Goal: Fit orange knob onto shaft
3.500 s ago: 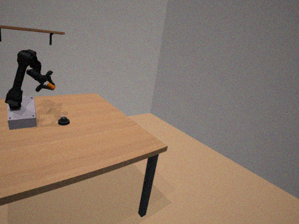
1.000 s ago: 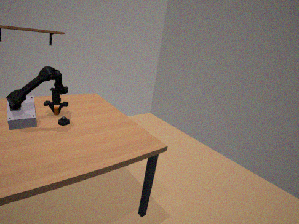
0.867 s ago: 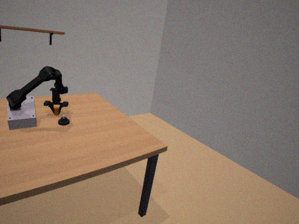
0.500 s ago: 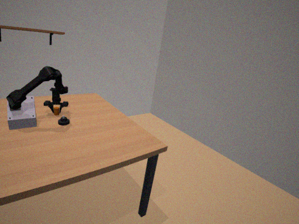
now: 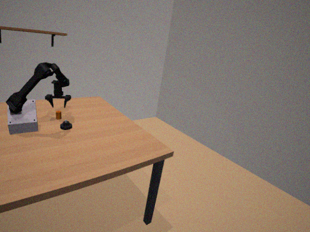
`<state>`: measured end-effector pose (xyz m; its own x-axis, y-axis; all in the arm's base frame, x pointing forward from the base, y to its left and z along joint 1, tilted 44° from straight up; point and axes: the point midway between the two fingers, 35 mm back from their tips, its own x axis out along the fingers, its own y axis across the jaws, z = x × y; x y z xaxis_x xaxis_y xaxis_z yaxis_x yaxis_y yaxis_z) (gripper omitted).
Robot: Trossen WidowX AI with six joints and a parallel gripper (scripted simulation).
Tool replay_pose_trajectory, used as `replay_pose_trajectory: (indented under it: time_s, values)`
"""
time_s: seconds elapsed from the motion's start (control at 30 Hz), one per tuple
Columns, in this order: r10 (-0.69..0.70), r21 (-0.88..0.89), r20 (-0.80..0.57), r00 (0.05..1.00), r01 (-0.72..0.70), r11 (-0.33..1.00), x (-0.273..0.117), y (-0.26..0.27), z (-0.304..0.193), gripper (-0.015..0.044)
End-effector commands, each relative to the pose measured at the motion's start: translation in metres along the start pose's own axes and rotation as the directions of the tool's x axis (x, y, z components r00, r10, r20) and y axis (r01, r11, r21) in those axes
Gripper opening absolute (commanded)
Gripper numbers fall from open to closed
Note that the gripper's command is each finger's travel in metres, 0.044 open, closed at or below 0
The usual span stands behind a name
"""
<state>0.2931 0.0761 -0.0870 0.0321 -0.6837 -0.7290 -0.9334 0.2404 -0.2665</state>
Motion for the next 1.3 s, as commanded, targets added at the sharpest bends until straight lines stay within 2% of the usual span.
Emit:
replay_pose_trajectory:
  time_s: [0.0,0.13,1.27]
  values:
    - [0.015,0.003,-0.012,1.0,-0.015,1.0,0.0,0.002,-0.003,0.044]
    - [0.015,0.004,-0.012,1.0,-0.015,1.0,0.015,0.002,-0.004,0.044]
    - [0.014,0.003,-0.013,1.0,-0.014,1.0,0.065,0.002,-0.004,0.044]
